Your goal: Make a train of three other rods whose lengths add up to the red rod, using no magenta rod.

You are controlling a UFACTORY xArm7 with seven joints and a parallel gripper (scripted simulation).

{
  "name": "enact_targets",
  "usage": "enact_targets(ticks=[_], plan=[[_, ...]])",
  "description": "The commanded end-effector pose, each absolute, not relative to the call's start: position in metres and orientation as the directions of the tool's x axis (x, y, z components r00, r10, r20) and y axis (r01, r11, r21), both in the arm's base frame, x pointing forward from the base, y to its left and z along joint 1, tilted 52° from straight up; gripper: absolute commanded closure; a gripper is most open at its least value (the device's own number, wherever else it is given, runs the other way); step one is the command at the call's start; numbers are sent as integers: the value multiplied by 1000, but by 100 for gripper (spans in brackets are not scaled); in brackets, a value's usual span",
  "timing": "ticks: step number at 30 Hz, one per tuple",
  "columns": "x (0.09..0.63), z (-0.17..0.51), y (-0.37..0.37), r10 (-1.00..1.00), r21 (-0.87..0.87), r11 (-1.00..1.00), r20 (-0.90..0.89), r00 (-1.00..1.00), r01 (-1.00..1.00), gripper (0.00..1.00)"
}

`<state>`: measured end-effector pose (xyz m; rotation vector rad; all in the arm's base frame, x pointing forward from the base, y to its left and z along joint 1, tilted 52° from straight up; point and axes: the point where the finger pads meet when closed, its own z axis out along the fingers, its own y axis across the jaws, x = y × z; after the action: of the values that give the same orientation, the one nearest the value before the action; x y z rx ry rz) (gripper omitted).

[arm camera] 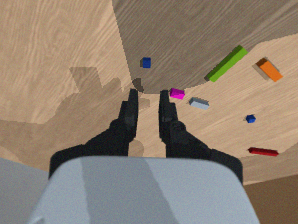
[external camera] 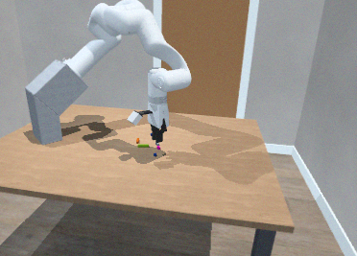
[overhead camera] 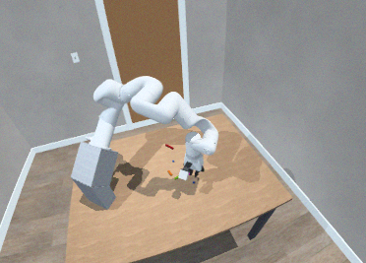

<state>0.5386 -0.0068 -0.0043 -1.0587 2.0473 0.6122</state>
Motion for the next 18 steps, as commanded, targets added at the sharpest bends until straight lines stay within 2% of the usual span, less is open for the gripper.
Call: enact_targets(ticks=[1,18], plan=[[540,-4,-8,-482,74,548,-786,-387,-833,76],[547,-14,3,-481,76,548,-785,-389,-833,76]])
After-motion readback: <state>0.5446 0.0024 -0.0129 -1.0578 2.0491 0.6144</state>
